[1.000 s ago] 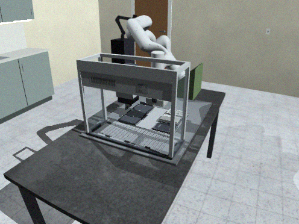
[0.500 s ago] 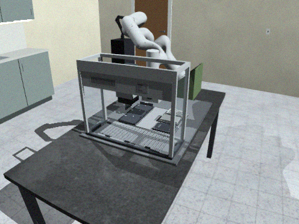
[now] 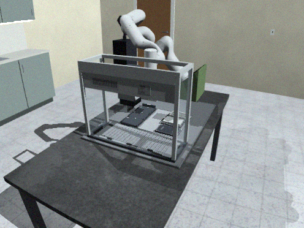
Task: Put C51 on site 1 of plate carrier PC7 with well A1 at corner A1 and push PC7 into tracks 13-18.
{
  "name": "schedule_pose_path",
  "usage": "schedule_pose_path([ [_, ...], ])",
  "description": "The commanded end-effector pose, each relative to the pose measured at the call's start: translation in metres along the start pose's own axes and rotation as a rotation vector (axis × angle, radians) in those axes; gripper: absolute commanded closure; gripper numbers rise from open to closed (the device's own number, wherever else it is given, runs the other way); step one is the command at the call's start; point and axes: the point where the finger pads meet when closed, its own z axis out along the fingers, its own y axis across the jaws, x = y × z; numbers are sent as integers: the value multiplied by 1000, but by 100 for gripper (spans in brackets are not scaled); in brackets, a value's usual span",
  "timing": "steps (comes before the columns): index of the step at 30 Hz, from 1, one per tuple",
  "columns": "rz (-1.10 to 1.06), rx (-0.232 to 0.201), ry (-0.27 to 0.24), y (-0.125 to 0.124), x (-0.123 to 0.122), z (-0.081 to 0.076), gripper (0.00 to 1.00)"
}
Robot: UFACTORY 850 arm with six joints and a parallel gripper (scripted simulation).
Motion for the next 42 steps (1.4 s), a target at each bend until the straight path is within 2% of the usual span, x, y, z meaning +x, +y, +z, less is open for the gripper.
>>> schedule_pose_path([
  [1,1,-5,1,-14,-19,-1,100],
  [15,1,-5,1,-55,-70,-1,100],
  [42,1,-5,1,-55,-71,1,100],
])
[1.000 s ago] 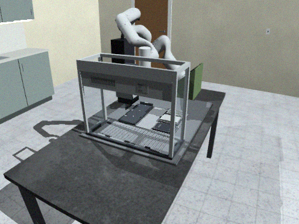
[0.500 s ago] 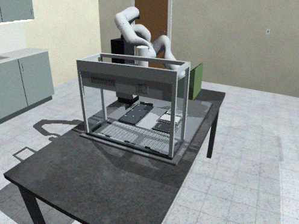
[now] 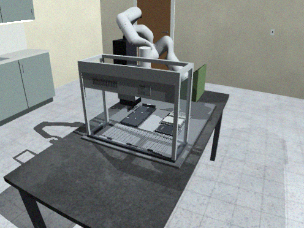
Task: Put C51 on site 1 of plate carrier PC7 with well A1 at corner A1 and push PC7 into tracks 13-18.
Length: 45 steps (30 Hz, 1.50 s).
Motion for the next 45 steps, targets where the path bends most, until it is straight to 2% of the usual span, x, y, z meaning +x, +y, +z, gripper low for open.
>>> schedule_pose_path([
  [1,0,-1,0,1,0,3,100],
  [45,0,-1,0,1,0,66,100],
])
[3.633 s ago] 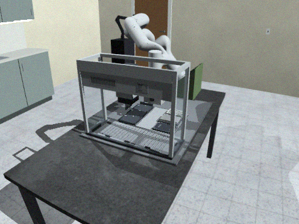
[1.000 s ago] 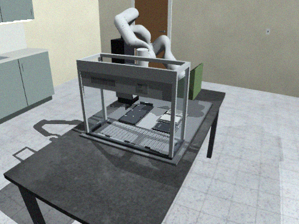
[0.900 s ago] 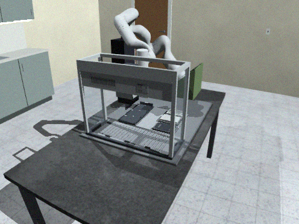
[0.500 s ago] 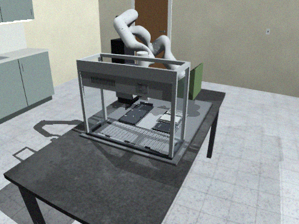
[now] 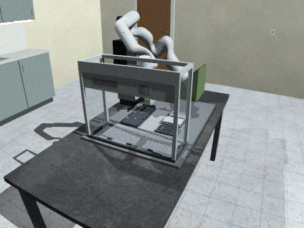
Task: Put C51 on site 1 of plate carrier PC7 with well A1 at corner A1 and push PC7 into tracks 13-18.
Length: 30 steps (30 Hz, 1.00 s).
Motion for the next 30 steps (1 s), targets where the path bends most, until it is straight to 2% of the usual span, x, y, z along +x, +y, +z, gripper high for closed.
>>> schedule_pose_path([
  [1,1,-2,0,1,0,5,100],
  [30,1,-2,0,1,0,51,100],
])
